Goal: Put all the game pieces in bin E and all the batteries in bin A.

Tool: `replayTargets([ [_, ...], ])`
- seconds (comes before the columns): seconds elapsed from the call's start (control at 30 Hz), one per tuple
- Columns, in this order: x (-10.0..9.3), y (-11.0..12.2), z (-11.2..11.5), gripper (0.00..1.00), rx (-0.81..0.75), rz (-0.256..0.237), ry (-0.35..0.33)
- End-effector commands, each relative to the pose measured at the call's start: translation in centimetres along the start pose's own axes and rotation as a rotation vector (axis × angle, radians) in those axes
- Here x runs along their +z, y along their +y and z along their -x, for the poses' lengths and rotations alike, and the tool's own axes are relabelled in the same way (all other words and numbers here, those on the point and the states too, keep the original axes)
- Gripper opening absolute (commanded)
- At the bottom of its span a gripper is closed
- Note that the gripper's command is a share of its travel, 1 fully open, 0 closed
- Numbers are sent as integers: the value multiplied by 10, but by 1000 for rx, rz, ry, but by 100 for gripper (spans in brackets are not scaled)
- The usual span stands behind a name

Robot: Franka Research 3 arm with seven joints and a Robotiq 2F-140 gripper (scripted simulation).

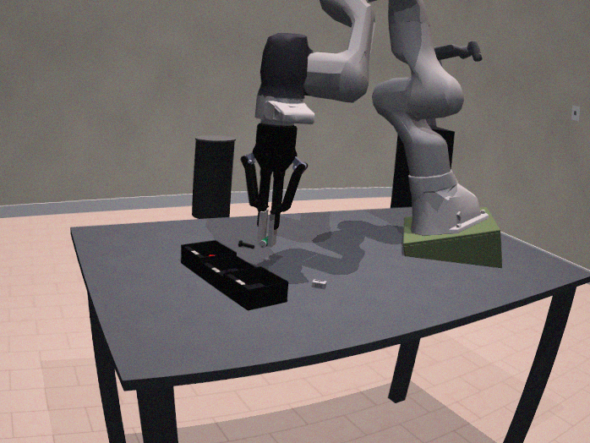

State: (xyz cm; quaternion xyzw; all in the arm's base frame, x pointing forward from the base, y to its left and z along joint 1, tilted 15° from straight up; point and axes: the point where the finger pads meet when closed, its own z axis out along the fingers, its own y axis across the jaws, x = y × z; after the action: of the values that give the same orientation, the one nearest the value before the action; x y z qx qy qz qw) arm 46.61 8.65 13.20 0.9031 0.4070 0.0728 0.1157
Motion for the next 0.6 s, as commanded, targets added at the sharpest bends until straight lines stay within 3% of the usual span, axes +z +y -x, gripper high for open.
replayTargets([
  [0.0, 1, 8, -16, 5, -157, -10, -5],
  [0.3, 2, 35, -62, 5, -296, 15, 6],
  [0.57, 2, 39, -68, 5, -408, 29, 8],
])
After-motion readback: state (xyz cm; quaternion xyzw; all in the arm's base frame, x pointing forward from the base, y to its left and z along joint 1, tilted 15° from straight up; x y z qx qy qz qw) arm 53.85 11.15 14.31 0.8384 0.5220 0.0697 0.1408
